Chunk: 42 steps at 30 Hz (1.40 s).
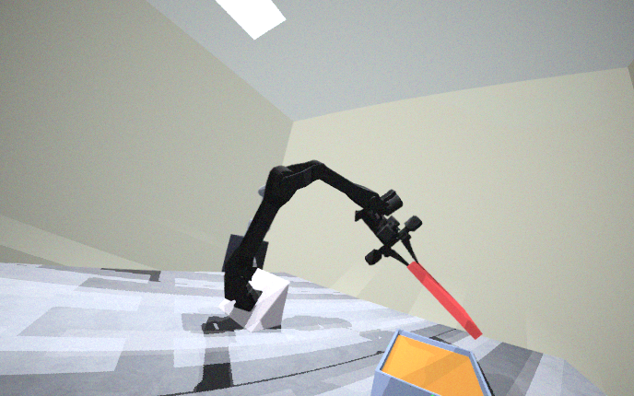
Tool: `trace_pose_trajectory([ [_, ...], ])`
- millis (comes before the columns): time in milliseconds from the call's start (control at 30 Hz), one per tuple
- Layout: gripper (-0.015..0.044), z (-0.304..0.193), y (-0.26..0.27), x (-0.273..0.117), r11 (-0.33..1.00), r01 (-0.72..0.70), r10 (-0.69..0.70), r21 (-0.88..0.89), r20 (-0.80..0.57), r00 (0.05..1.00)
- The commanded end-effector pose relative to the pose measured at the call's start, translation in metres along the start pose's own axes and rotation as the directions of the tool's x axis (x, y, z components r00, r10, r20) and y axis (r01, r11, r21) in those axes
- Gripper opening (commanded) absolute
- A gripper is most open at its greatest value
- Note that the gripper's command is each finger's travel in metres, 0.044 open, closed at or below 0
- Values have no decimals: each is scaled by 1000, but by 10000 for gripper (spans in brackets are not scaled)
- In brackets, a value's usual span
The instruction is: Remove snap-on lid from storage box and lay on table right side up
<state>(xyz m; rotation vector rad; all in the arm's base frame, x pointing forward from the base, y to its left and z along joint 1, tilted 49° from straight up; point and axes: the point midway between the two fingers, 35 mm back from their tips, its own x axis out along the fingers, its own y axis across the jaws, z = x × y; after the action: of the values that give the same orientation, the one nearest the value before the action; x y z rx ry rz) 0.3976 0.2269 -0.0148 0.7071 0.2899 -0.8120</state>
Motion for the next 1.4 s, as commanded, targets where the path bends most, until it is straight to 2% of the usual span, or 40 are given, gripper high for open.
trace_pose_trajectory([
  [0,0,-10,2,-3,1000,-10,10,5,3,1000],
  [1367,0,-85,-3,-10,1000,-11,11,9,0,1000],
])
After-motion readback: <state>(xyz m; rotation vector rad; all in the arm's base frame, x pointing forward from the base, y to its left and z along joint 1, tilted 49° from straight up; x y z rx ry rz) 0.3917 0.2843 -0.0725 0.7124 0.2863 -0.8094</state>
